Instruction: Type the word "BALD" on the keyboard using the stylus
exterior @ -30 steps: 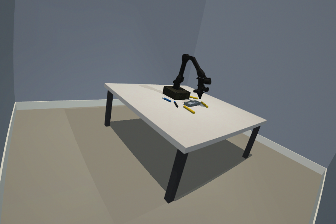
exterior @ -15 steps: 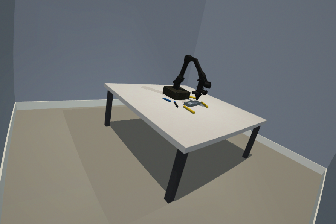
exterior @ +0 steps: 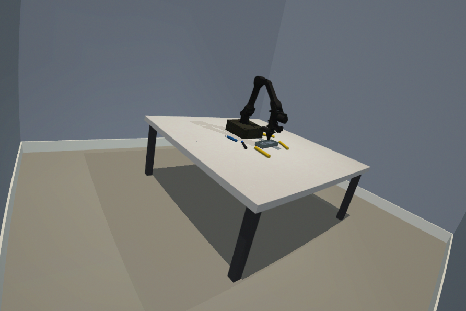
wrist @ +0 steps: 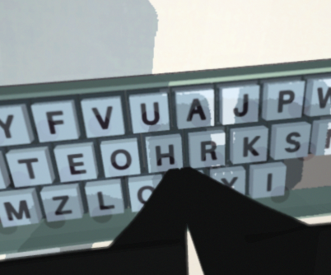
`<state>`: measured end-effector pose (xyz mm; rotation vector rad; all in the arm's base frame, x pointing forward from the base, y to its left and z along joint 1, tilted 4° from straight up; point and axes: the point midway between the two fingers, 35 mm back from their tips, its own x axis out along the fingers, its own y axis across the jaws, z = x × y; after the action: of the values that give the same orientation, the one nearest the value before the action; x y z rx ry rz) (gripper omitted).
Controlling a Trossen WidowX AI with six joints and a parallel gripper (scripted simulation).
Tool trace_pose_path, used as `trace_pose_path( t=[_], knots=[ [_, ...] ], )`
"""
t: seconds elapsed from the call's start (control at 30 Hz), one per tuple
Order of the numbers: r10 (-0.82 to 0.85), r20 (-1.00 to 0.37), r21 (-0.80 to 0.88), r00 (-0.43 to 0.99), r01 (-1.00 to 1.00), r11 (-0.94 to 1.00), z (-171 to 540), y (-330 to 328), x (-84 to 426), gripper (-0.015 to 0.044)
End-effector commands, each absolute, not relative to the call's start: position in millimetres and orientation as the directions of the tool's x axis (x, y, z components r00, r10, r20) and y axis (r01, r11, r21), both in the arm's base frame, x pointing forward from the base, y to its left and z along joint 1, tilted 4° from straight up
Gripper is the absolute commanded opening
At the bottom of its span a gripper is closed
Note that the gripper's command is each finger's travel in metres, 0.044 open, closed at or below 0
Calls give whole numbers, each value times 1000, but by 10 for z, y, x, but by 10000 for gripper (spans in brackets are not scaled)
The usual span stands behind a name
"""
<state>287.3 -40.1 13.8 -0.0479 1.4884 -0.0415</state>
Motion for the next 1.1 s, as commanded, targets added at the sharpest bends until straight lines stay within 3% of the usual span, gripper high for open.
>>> trace_pose_path(
  t=[0.0, 0.27, 1.07],
  knots=[
    [-54, -995, -55, 81, -8, 998, 141, -417, 2870, 0],
    [-61, -995, -62, 81, -8, 998, 185, -1113, 2874, 0],
    [-58, -995, -59, 78, -8, 998, 135, -832, 2548, 0]
  ],
)
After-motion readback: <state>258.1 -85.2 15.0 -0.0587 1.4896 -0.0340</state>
